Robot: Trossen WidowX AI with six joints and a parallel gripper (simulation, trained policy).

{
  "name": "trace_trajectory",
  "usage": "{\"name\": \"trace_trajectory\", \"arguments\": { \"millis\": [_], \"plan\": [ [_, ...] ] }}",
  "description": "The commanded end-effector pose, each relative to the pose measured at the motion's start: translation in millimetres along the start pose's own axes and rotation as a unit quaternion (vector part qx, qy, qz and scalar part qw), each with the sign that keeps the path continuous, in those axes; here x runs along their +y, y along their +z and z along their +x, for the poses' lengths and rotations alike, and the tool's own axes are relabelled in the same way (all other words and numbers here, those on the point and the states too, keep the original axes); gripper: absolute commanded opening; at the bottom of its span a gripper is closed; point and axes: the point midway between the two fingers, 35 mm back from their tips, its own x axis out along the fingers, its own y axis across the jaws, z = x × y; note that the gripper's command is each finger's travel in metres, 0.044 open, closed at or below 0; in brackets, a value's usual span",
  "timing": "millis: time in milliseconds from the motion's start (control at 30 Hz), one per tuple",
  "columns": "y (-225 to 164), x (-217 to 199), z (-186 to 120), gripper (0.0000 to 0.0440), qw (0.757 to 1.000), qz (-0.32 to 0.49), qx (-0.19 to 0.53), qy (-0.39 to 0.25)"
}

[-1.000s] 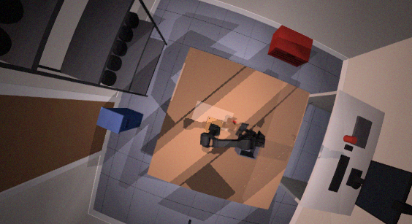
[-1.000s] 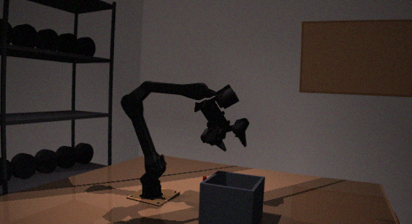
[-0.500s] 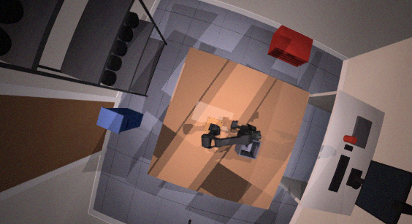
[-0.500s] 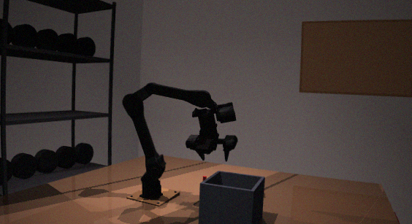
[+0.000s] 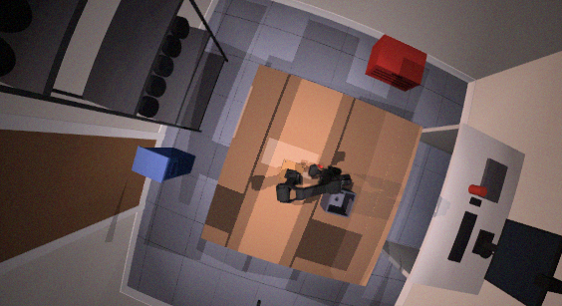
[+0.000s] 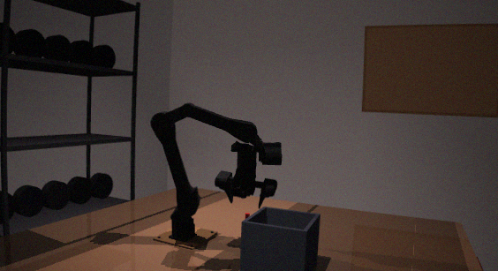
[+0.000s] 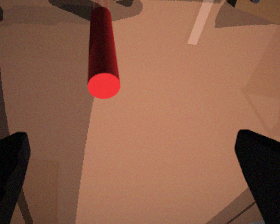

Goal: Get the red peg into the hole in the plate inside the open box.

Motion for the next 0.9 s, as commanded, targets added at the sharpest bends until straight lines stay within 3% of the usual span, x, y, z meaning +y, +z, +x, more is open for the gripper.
{"name": "trace_trajectory", "arguments": {
  "millis": [0, 300, 400, 867],
  "plan": [
    [4.1, -4.2, 12.0, 0.0440, 1.000, -0.004, -0.001, -0.015],
    [16.6, -5.4, 39.8, 0.0438, 0.999, -0.003, -0.012, -0.029],
    [20.6, -4.6, 47.7, 0.0418, 0.999, -0.004, -0.018, -0.030],
    [24.1, 6.8, 64.1, 0.0075, 0.999, -0.036, -0.022, -0.030]
  ]
}}
